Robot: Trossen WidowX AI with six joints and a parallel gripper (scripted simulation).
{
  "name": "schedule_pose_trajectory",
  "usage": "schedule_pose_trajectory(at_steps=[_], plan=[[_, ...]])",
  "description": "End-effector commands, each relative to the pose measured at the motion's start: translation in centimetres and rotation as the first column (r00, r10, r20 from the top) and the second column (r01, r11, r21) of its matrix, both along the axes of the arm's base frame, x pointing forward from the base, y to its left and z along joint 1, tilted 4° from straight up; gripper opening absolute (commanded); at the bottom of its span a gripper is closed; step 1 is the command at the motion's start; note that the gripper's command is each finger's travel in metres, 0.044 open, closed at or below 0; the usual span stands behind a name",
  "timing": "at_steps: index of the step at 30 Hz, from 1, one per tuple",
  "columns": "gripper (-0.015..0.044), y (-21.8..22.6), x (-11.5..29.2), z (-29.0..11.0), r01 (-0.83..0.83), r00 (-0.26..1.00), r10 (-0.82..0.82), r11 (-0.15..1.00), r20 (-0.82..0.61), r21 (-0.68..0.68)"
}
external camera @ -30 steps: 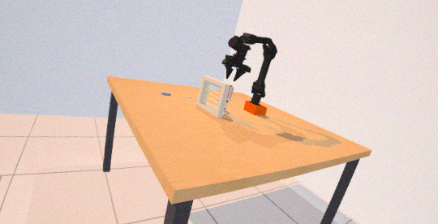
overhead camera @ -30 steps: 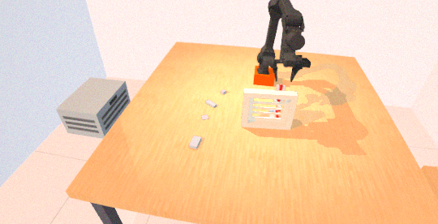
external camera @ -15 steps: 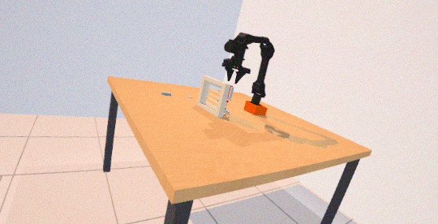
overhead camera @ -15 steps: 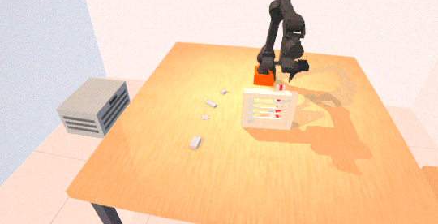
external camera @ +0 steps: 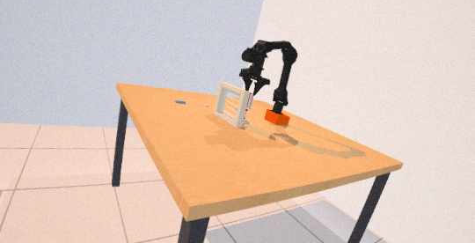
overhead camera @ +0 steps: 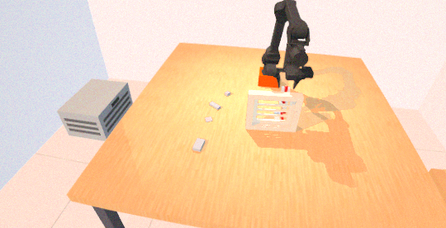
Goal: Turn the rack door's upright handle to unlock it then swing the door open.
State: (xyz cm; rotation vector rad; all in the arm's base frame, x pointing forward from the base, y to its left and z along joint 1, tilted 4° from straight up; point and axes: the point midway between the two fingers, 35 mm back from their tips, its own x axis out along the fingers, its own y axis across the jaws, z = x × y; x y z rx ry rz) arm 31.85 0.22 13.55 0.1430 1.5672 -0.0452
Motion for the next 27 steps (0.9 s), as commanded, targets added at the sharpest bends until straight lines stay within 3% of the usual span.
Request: schedule_pose_trajectory(at_steps=[1, 24, 27], plan=[[0.029, 0.1, -0.1, -0.8, 0.006, 1.0, -0.006, 1.0, -0.008, 0.006], [0.029, 0.4, -0.4, -4.3, 0.006, 1.0, -0.006, 1.0, -0.008, 0.006], [0.0211, 0.4, -0.4, -4.3, 0.006, 1.0, -0.006, 1.0, -0.008, 0.006]])
